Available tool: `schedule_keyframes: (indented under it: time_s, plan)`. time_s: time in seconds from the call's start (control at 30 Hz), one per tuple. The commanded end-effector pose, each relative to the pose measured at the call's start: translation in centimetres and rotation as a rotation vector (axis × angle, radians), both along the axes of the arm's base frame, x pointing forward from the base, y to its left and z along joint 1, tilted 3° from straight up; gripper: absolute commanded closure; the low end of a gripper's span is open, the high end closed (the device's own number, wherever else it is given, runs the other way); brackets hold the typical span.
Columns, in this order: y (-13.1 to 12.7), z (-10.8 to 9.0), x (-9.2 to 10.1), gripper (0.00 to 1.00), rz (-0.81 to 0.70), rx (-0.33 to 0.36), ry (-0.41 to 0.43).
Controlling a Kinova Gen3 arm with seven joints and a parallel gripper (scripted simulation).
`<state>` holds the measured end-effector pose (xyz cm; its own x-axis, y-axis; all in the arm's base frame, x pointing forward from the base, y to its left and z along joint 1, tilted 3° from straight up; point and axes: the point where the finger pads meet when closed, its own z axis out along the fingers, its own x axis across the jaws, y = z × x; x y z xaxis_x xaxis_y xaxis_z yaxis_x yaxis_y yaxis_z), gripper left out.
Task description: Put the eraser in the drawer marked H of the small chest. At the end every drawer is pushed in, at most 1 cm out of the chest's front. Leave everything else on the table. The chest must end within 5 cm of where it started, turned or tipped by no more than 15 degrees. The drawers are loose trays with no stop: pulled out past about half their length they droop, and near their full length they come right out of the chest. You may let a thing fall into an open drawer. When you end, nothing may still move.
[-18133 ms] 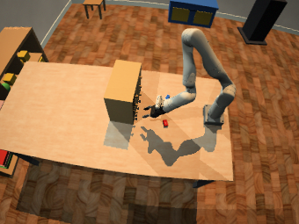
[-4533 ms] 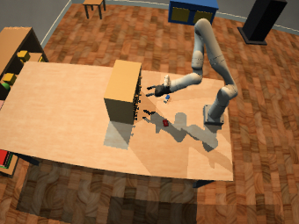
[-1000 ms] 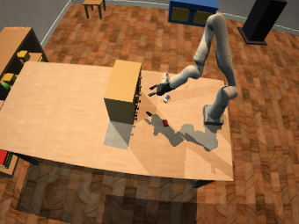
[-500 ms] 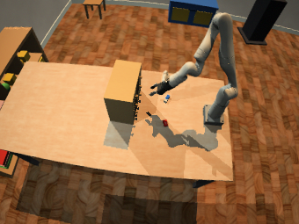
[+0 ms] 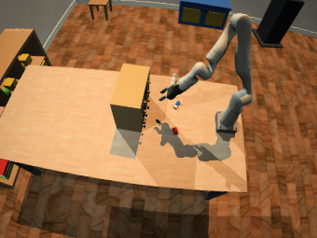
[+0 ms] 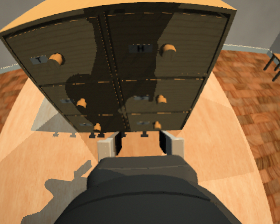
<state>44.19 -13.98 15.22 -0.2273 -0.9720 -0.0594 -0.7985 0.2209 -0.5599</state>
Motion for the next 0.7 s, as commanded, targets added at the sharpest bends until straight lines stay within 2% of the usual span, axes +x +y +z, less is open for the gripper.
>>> schedule_keyframes:
  time_s: [0.0,0.67]
  plan:
    - [-0.28,0.42,0.07,0.0,-0.003,-0.008,0.004]
    - [-0.15,1.31,-0.44,0.0,-0.001,0.008,0.071]
